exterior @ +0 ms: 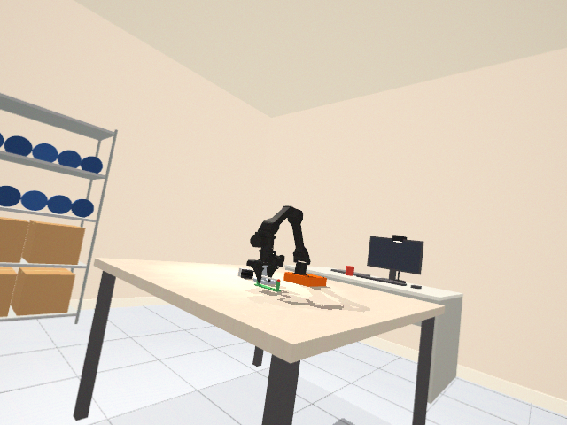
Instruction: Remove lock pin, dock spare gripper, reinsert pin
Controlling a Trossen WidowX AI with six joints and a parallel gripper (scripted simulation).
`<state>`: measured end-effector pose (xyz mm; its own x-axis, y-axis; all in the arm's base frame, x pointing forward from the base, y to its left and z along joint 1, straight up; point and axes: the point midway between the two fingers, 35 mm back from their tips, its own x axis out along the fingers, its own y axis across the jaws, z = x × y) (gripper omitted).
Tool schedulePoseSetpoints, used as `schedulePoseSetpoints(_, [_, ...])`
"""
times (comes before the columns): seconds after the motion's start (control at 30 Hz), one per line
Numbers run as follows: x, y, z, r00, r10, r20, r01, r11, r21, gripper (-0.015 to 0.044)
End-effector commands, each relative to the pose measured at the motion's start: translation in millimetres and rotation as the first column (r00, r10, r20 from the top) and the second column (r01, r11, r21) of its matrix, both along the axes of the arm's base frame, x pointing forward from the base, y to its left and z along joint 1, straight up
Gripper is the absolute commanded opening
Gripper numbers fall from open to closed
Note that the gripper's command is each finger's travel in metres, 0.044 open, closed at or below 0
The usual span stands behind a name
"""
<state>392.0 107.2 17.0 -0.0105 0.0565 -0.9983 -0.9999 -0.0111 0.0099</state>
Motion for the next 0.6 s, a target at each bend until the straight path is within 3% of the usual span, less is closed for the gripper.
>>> schedulePoseSetpoints(0.0, [-0.1,0.0,6.1,1.0,0.0,0.001,0.0,1.0,0.0,0.0368])
schedulePoseSetpoints(0.1, [-1.6,-0.4,13.6,1.0,0.0,-0.006,0.0,1.0,-0.001,0.044])
schedulePoseSetpoints(0.57, [-7.5,-1.9,47.4,0.999,0.0,-0.033,0.0,1.0,-0.008,0.044])
